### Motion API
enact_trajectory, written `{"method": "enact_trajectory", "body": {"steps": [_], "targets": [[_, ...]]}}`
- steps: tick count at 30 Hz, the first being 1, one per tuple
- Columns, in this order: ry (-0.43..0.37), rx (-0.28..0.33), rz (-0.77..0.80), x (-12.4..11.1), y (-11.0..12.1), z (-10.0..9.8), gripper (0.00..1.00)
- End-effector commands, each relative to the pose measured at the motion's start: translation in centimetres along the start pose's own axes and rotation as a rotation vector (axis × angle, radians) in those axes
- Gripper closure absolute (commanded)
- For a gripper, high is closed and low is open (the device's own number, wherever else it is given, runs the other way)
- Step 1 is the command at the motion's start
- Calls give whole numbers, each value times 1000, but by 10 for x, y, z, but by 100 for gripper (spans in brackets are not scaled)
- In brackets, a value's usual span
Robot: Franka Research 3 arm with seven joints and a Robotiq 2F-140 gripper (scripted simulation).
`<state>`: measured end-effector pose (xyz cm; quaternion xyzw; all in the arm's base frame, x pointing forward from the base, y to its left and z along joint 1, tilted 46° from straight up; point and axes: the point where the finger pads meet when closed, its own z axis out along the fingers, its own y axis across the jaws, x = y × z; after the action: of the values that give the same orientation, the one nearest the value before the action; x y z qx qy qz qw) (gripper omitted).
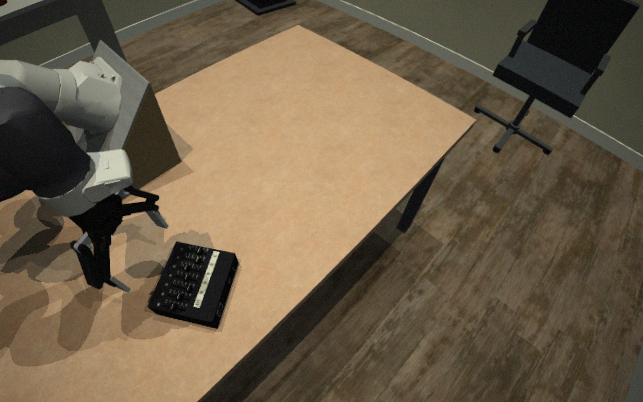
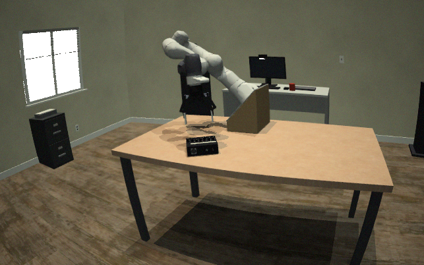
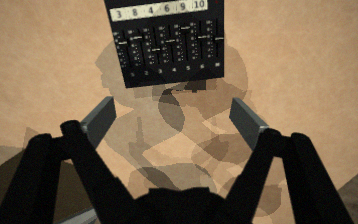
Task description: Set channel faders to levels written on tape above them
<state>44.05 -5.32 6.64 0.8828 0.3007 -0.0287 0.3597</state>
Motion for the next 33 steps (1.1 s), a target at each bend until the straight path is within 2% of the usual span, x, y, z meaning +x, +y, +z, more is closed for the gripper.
{"method": "enact_trajectory", "body": {"steps": [1, 10, 15, 17, 22, 33], "targets": [[0, 21, -110, 1, -2, -1, 0], [0, 20, -102, 1, -2, -1, 0], [-4, 17, 14, 4, -1, -2, 0], [-4, 17, 14, 4, -1, -2, 0], [-10, 10, 303, 12, 0, -6, 0], [10, 37, 579, 41, 1, -20, 0]]}}
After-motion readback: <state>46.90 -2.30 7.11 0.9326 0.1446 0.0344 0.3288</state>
